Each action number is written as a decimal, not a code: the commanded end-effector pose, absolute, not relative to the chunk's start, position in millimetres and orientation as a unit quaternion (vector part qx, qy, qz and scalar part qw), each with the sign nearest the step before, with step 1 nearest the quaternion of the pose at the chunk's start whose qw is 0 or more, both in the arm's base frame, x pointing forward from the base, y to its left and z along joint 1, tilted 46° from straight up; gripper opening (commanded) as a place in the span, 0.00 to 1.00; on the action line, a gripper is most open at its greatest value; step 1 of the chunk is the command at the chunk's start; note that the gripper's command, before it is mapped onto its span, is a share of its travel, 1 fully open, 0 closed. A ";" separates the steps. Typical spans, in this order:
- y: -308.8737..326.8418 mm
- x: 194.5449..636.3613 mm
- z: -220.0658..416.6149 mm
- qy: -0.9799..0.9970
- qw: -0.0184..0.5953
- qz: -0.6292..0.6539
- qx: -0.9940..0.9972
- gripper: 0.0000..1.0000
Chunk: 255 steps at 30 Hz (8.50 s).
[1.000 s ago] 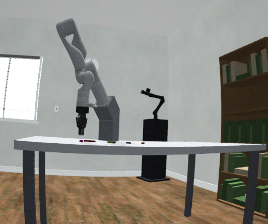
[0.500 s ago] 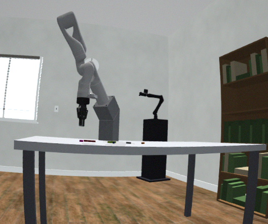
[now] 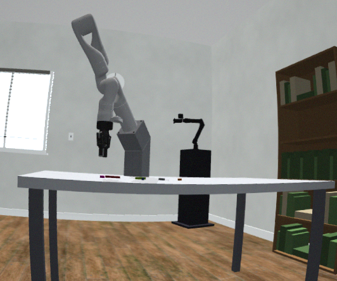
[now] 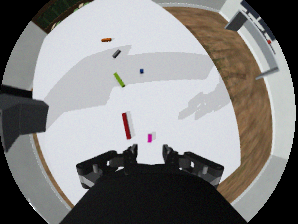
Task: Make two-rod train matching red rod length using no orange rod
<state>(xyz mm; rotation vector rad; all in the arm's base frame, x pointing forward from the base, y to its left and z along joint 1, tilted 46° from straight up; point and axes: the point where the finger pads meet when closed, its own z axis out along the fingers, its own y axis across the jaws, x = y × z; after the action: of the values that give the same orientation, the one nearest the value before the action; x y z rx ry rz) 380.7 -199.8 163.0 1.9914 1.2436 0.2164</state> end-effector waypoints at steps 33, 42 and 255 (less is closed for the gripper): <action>-75.5 411.5 61.6 0.682 0.387 -0.020 0.621 1.00; -60.1 409.3 49.7 0.704 0.390 -0.036 0.593 0.24; -95.3 444.4 2.3 0.704 0.390 -0.036 0.593 0.05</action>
<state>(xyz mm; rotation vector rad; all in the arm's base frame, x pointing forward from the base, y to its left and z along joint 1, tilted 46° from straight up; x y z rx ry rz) 444.2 -95.7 2.0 1.5079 1.7880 -0.0932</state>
